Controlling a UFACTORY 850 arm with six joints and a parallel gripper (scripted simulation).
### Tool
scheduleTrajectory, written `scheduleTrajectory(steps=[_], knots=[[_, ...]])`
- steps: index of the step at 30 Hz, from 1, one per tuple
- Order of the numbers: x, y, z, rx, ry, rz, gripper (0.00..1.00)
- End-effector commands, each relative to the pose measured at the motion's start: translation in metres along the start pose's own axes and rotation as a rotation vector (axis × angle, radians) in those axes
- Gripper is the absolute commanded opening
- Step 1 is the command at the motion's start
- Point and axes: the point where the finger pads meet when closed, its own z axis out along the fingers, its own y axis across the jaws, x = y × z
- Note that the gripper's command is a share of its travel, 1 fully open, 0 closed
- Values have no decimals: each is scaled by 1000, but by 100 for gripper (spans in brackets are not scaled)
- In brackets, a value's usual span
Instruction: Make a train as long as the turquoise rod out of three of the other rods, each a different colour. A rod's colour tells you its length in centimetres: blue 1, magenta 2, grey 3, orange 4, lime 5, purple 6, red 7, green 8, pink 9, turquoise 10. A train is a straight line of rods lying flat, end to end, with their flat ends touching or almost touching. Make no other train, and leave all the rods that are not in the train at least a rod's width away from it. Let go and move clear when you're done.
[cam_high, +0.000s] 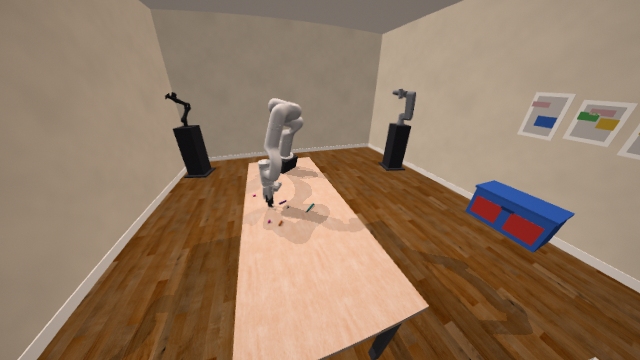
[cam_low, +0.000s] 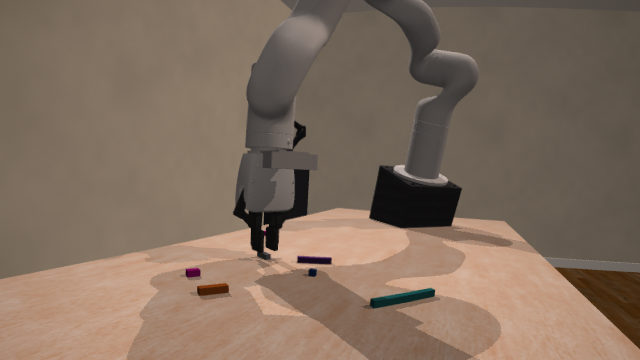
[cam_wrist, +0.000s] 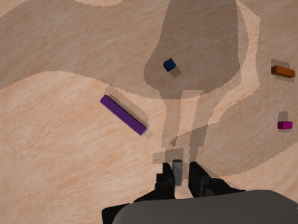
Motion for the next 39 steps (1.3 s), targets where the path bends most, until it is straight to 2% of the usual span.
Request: scheduleTrajectory(steps=[1, 16, 39], knots=[[0, 1, 0, -2, 0, 0, 24], [0, 1, 11, -2, 0, 0, 24], [0, 1, 13, -2, 0, 0, 24]])
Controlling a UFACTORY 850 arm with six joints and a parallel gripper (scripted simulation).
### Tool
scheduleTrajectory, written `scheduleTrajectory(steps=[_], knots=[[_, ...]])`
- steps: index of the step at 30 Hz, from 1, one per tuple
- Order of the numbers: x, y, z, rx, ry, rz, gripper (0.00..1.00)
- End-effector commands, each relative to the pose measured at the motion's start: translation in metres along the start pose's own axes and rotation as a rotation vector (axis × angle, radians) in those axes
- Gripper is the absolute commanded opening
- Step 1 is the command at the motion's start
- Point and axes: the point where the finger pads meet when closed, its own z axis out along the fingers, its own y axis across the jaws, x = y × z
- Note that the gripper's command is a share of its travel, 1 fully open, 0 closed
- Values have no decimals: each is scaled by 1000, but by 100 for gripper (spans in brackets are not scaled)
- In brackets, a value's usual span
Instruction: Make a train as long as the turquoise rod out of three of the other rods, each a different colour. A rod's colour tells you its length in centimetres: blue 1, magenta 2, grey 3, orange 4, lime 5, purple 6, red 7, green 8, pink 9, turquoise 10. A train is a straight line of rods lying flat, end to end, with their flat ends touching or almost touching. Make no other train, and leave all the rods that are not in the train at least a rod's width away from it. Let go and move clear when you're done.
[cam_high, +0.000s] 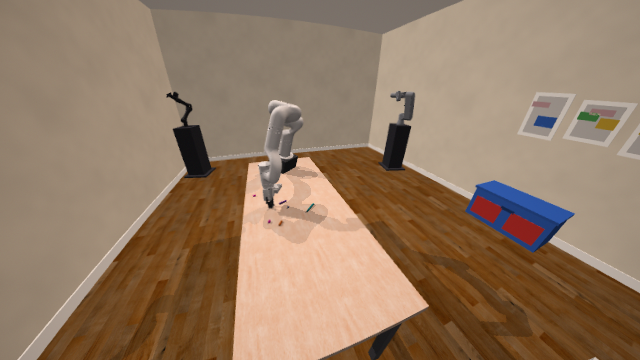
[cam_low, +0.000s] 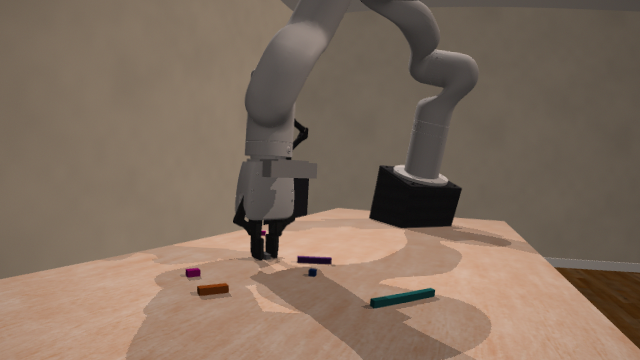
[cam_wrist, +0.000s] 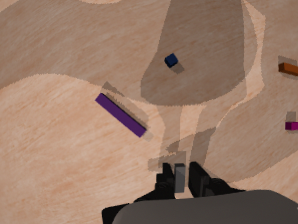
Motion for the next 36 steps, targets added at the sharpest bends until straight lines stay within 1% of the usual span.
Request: scheduleTrajectory(steps=[1, 22, 23, 36], knots=[[0, 1, -1, -2, 0, 0, 24], [0, 1, -1, -2, 0, 0, 24], [0, 1, -1, -2, 0, 0, 4], [0, 1, -1, -2, 0, 0, 4]])
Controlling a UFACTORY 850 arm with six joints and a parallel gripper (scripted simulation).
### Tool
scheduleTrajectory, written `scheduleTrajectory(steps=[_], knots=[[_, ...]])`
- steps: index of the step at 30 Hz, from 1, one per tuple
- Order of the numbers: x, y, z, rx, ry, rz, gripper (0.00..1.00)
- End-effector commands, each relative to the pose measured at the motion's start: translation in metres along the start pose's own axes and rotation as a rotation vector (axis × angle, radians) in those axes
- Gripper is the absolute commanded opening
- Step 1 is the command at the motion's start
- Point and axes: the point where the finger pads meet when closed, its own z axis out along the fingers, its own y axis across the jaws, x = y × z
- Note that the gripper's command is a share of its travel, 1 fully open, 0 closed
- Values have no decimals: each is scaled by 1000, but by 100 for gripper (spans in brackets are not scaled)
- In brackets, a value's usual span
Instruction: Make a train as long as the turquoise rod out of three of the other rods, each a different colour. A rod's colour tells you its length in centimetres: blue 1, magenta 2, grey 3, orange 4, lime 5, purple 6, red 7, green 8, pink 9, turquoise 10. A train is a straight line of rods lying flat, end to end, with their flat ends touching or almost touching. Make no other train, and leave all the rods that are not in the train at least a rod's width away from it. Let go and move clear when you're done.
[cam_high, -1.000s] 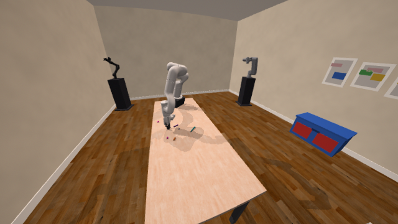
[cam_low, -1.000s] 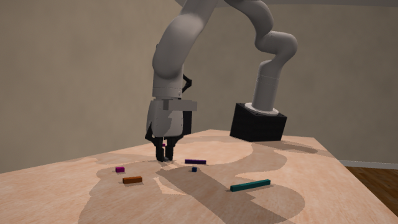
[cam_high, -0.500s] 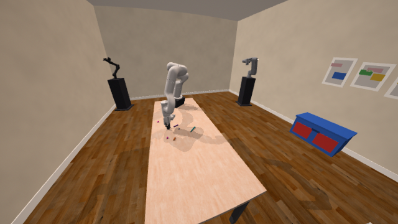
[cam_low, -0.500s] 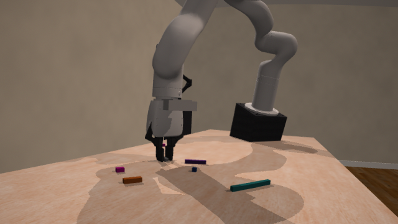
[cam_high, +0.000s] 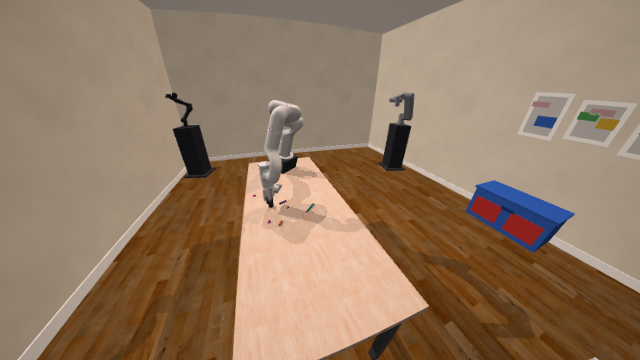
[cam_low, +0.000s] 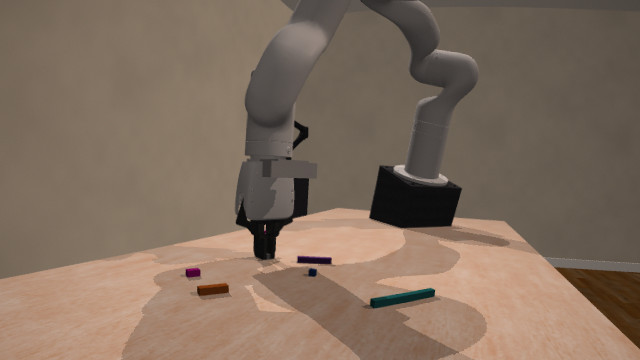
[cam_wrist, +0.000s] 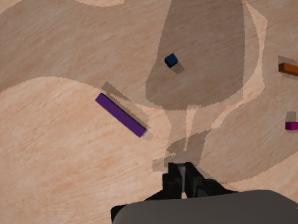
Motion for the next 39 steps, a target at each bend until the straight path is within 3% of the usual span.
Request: scheduleTrajectory(steps=[1, 21, 28, 39], knots=[[0, 1, -1, -2, 0, 0, 4], [0, 1, -1, -2, 0, 0, 4], [0, 1, -11, -2, 0, 0, 4], [0, 1, -85, -2, 0, 0, 4]])
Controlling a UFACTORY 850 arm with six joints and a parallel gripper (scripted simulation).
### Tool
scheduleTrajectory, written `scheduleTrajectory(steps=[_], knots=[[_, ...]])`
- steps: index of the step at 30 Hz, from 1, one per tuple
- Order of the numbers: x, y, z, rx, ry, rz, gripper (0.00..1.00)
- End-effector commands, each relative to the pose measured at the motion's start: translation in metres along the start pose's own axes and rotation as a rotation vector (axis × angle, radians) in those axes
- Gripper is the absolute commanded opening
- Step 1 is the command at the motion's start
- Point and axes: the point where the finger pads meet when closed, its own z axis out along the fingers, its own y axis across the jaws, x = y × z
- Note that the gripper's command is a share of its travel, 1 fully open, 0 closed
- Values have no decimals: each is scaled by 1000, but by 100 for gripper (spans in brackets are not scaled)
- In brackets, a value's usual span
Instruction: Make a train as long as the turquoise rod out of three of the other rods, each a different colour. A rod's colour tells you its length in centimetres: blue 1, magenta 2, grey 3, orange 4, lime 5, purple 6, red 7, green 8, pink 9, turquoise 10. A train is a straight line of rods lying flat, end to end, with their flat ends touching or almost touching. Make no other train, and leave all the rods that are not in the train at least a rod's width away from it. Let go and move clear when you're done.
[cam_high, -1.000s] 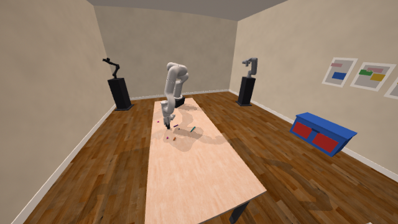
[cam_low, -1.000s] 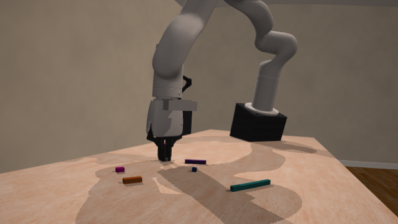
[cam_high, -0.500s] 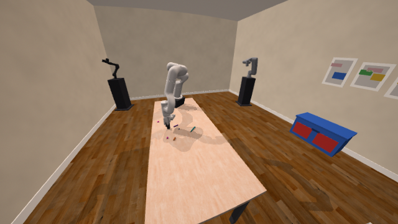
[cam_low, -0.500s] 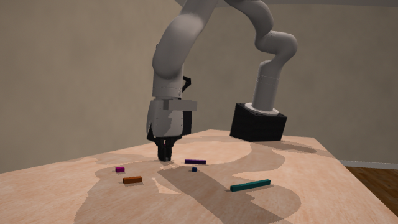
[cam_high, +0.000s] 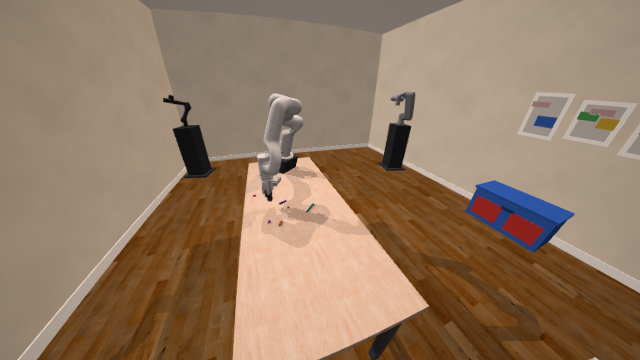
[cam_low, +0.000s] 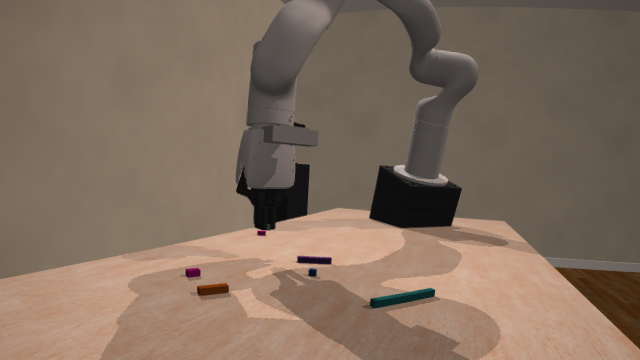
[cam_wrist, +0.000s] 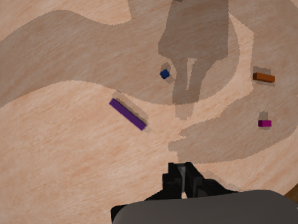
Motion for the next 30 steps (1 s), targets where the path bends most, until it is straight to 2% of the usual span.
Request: scheduleTrajectory(steps=[1, 4, 17, 23, 30], knots=[[0, 0, -37, 0, -1, 0, 4], [0, 0, -46, 0, -1, 0, 4], [1, 0, -47, 0, -1, 3, 4], [8, 1, -47, 0, -1, 58, 4], [39, 6, -47, 0, -1, 290, 4]])
